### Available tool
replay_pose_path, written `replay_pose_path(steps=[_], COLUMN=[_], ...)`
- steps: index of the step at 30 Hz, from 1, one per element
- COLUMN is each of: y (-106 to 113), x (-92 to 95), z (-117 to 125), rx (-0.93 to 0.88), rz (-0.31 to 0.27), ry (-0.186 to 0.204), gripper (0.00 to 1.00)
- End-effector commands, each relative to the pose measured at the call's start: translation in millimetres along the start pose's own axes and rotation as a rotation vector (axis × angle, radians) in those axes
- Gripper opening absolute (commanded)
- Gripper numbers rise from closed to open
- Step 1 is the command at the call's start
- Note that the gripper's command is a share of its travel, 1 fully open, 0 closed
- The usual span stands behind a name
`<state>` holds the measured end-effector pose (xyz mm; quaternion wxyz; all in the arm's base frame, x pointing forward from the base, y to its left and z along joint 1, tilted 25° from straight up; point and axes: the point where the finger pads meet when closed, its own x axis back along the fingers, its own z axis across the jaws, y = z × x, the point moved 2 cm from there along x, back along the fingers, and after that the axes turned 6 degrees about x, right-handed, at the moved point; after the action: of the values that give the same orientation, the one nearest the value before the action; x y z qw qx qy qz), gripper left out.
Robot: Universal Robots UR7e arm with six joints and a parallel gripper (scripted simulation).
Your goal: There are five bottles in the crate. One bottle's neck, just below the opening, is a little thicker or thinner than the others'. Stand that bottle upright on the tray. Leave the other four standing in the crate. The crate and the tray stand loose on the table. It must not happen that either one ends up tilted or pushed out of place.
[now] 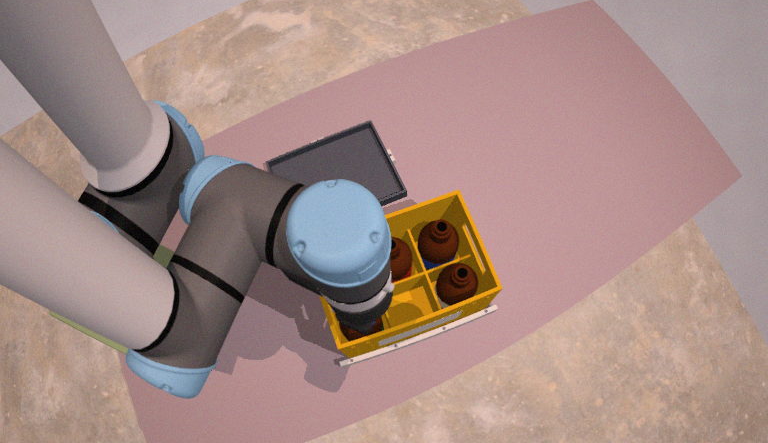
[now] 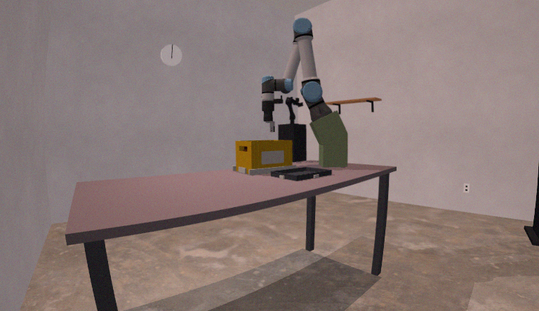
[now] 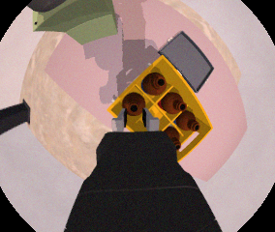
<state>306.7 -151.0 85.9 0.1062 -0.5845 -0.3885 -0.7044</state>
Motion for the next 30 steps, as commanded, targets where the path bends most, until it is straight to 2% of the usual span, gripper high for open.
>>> replay_pose_path(steps=[1, 30], y=[1.9, -0.1], x=[0.8, 0.3], z=[-0.7, 2.0], rx=[-0.002, 0.0], rz=[-0.002, 0.0], ry=[0.0, 0.0], gripper=[0.0, 0.0])
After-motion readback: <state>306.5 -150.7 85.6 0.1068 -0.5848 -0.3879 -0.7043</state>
